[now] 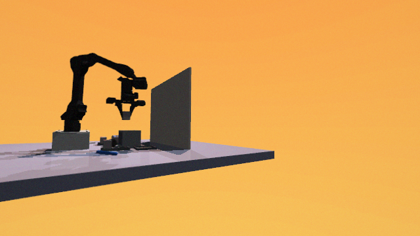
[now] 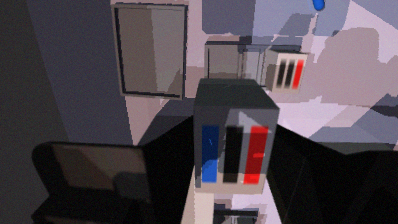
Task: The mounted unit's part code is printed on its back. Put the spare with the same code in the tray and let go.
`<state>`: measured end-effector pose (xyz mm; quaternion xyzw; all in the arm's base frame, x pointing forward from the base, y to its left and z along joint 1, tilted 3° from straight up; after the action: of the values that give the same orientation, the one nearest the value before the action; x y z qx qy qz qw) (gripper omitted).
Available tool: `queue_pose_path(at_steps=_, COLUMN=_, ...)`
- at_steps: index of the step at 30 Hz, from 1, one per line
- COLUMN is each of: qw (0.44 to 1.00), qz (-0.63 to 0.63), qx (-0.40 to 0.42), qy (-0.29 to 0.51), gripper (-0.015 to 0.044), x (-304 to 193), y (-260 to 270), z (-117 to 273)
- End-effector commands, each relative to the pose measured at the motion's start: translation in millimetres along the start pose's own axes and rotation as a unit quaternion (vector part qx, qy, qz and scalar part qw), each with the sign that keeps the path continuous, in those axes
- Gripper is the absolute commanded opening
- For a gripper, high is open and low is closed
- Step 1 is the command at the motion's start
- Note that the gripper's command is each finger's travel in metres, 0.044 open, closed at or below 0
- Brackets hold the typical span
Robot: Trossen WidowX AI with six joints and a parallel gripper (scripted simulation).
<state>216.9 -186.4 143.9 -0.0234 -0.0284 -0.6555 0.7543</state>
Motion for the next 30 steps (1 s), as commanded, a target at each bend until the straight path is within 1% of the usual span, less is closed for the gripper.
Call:
queue_pose_path(at_steps=1, qw=1.000, qz=-0.002, qx=0.001, qy=-0.002, gripper=0.0000, x=4, y=7, z=4)
queue_pose_path(at_steps=23, qw=1.000, qz=-0.002, qx=0.005, qy=-0.003, gripper=0.0000, x=41, y=83, z=6)
queue_pose_path(at_steps=30, qw=1.000, qz=-0.002, qx=0.005, qy=-0.003, gripper=0.0000, x=43, y=89, z=5)
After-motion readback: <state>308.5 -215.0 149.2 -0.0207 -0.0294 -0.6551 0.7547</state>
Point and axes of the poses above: the point midway between the two fingers, 35 mm back from their tips, its own z axis back along the fingers, its own y axis across the jaws, x = y × z, the point moved 2 cm from there along z, back along the fingers, and after that the axes turned 14 degrees about z, right-handed, at the moved point
